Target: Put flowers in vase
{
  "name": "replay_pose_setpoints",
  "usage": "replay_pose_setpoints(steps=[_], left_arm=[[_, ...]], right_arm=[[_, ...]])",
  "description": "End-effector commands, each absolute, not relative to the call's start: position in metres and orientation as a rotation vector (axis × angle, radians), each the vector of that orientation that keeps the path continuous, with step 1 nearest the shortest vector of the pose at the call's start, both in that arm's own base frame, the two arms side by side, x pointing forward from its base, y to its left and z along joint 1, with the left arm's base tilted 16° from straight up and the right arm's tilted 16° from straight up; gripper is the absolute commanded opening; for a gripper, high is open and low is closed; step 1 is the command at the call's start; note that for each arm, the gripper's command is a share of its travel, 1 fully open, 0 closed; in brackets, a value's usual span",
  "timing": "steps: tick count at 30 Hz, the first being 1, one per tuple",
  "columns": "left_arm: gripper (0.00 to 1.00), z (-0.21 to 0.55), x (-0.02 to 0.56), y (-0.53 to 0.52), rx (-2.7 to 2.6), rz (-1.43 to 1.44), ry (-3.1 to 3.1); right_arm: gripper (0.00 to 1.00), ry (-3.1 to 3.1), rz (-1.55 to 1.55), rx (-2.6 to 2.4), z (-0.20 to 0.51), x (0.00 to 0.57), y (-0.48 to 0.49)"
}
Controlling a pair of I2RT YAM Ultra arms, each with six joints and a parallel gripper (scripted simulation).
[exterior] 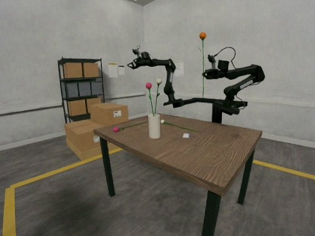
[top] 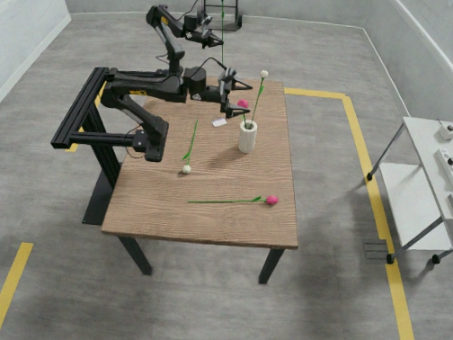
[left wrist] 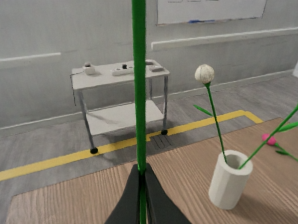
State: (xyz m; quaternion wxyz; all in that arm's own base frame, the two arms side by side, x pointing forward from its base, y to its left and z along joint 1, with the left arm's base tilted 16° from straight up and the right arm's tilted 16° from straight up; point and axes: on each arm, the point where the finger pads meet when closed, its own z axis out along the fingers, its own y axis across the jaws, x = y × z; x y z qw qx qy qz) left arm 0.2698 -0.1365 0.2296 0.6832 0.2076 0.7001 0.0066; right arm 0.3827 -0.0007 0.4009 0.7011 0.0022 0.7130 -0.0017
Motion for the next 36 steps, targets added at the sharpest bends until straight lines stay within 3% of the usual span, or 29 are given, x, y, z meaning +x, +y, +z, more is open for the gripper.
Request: replay_pose_setpoints(steps=[1, 36], left_arm=[[0.00, 0.241, 0.269, -0.151, 0.455, -0.030, 1.537], [0.00, 0.238, 0.259, -0.218, 0.585, -0.175, 1.523]], right_arm=[[1.00, 1.592, -0.001, 0.005, 0.399, 0.386, -0.001], [1.00, 1.592, -0.001, 0.005, 0.399, 0.386, -0.001]])
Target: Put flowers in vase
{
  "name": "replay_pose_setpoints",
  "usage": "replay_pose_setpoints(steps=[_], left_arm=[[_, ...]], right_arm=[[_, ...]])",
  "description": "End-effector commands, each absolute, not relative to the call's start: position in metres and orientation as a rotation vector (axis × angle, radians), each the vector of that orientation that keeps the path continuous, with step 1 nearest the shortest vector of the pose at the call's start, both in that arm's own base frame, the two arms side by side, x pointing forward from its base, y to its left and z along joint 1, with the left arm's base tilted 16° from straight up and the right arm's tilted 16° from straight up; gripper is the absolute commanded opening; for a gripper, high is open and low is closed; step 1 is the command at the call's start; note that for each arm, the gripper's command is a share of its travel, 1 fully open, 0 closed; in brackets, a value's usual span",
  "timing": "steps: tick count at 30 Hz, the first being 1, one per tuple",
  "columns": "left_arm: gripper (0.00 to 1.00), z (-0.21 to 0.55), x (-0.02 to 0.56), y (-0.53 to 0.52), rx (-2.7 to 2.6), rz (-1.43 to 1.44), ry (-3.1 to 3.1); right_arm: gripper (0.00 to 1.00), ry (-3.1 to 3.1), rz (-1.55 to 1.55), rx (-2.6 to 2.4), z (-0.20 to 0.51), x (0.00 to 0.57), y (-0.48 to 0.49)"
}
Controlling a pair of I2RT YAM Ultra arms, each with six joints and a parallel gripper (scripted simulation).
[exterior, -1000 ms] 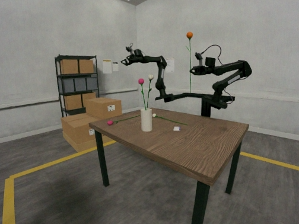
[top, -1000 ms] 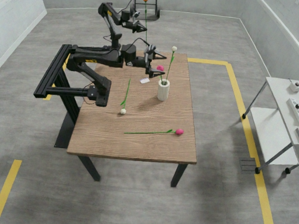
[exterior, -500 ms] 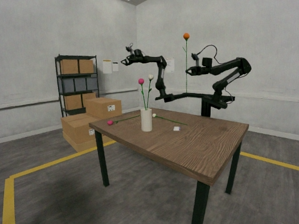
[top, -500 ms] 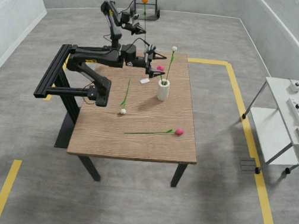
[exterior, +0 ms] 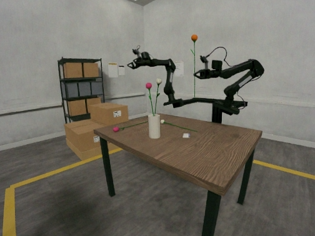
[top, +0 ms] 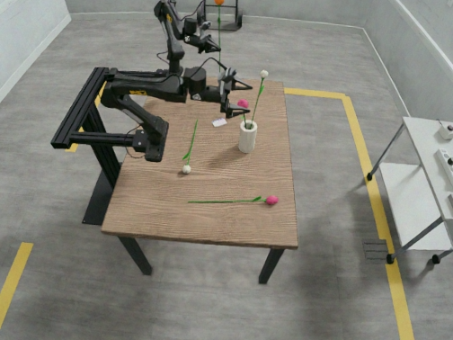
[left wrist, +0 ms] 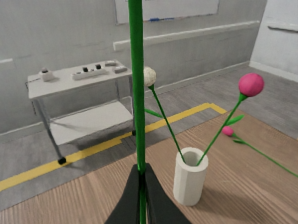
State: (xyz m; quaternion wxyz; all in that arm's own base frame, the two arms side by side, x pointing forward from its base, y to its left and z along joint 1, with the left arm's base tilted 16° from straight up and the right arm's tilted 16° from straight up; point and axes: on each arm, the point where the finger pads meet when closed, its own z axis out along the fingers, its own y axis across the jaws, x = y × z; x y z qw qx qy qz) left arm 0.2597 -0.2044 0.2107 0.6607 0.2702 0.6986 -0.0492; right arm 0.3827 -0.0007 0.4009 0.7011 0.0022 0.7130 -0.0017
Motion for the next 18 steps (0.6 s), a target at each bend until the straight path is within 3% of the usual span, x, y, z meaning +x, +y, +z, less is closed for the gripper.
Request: replay_pose_setpoints(steps=[1, 8, 12, 18], left_arm=[[0.00, 0.2389, 0.2598, -0.2174, 0.583, -0.175, 1.522], [0.00, 0.2468, 0.2622, -0.2104, 0.557, -0.171, 1.509], [0.00, 0.2470, 0.2622, -0.2105, 0.556, -0.172, 1.509], [0.00, 0.2474, 0.2622, -0.2105, 0.556, -0.172, 1.508]], right_arm=[[1.00, 1.592, -0.001, 0.005, 0.3986, 0.3864, -0.0010], [1.00, 1.592, -0.001, 0.005, 0.3986, 0.3864, -0.0010], [0.95, 1.592, -0.001, 0.005, 0.3986, 0.3864, -0.0010], [0.80, 1.592, -0.001, 0.005, 0.3986, 0.3864, -0.0010]])
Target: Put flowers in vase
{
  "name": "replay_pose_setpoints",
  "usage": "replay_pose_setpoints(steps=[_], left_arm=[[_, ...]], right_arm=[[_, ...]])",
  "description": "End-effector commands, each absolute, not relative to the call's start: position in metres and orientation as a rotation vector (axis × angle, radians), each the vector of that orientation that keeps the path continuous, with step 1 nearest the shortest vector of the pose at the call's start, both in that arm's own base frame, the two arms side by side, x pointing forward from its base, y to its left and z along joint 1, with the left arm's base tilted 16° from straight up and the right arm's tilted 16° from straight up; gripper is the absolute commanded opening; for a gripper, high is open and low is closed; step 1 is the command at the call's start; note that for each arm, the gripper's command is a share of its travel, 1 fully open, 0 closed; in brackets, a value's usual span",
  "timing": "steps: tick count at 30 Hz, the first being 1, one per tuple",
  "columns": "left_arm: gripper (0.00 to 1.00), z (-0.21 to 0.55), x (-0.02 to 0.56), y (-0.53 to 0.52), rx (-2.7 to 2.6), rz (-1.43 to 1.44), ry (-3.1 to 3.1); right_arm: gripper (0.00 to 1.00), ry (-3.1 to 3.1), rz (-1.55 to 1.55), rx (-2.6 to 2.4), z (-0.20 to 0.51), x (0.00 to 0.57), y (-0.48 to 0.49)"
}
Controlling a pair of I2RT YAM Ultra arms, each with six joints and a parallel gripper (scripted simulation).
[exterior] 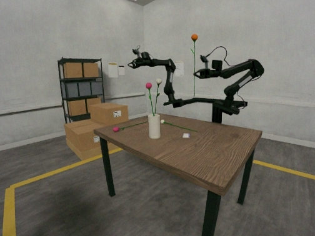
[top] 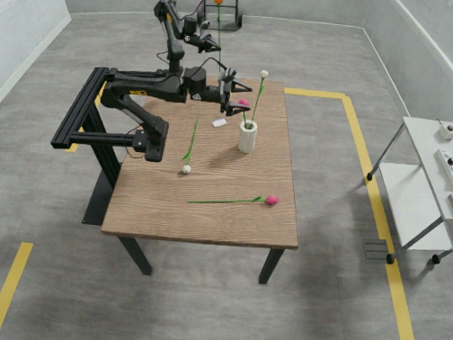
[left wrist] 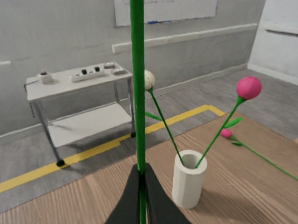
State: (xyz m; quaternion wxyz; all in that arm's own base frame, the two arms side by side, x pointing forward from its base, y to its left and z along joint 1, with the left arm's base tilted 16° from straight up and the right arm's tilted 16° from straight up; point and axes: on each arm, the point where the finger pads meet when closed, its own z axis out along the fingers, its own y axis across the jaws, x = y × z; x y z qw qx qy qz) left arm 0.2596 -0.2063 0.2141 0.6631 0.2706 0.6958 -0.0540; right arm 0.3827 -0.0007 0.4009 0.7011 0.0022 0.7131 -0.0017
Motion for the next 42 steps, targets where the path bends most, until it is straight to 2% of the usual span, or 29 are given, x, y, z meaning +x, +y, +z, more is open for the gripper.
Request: replay_pose_setpoints(steps=[1, 4, 14, 26, 28, 38, 42], left_arm=[[0.00, 0.247, 0.262, -0.211, 0.556, -0.172, 1.508], [0.00, 0.247, 0.262, -0.211, 0.556, -0.172, 1.508], [0.00, 0.248, 0.262, -0.211, 0.556, -0.172, 1.508], [0.00, 0.248, 0.262, -0.211, 0.556, -0.172, 1.508], [0.00, 0.248, 0.262, -0.211, 0.556, -0.172, 1.508], [0.00, 0.248, 0.262, -0.211, 0.556, -0.172, 1.508], [0.00, 0.248, 0.262, -0.211, 0.556, -0.172, 1.508]], right_arm=[[0.78, 1.592, -0.001, 0.005, 0.399, 0.386, -0.001], [0.70, 1.592, -0.001, 0.005, 0.399, 0.386, -0.001], [0.70, 1.557, -0.001, 0.005, 0.438, 0.371, -0.001], [0.70, 1.567, -0.001, 0.005, 0.555, 0.271, 0.000], [0.70, 1.567, -0.001, 0.005, 0.555, 0.271, 0.000], [0.70, 1.581, -0.001, 0.004, 0.590, 0.173, 0.000], [0.70, 1.588, -0.001, 0.005, 0.590, 0.166, 0.000]])
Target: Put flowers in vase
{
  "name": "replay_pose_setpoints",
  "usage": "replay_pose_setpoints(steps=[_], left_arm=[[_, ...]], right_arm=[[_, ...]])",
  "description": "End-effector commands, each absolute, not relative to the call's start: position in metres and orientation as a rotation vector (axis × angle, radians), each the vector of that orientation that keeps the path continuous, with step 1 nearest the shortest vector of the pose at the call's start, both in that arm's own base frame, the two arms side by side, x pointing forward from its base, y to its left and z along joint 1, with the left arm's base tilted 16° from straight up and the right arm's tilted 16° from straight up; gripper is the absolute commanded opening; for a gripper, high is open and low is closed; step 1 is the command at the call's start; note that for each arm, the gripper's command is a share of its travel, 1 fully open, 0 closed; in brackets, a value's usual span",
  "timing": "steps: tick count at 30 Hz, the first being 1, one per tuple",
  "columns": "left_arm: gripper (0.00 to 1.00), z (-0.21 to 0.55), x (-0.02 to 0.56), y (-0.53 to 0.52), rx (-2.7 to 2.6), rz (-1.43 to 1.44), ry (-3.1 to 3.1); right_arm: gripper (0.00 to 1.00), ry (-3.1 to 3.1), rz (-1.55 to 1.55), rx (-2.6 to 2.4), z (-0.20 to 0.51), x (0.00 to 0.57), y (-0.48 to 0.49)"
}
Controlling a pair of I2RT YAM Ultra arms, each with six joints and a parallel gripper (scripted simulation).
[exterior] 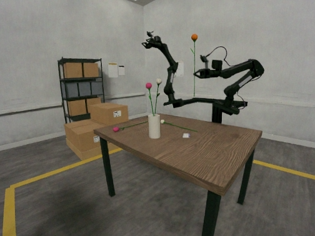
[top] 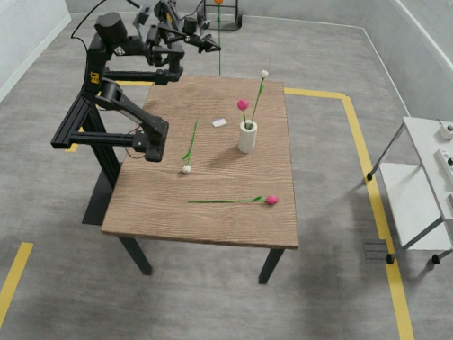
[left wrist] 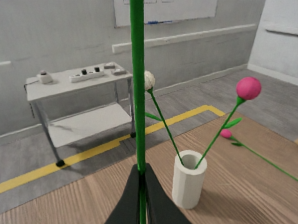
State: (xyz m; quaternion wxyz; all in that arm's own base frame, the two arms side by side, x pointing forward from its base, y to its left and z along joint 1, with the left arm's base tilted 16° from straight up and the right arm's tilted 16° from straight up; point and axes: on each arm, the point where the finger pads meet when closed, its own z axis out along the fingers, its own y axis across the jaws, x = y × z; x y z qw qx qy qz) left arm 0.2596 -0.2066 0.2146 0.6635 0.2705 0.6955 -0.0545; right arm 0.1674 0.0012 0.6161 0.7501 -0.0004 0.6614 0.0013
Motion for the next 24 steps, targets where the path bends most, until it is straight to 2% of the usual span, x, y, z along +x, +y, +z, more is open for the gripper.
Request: replay_pose_setpoints(steps=[1, 12, 20, 24], left_arm=[[0.00, 0.248, 0.262, -0.211, 0.556, -0.172, 1.508], [0.00, 0.248, 0.262, -0.211, 0.556, -0.172, 1.508], [0.00, 0.248, 0.262, -0.211, 0.556, -0.172, 1.508], [0.00, 0.248, 0.262, -0.211, 0.556, -0.172, 1.508]], right_arm=[[0.70, 1.588, -0.001, 0.005, 0.590, 0.166, 0.000], [0.70, 1.583, 0.089, -0.086, 0.590, 0.162, 0.019], [0.70, 1.556, 0.311, -0.311, 0.591, 0.147, 0.063], [0.70, 1.515, 0.522, -0.523, 0.591, 0.125, 0.100]])
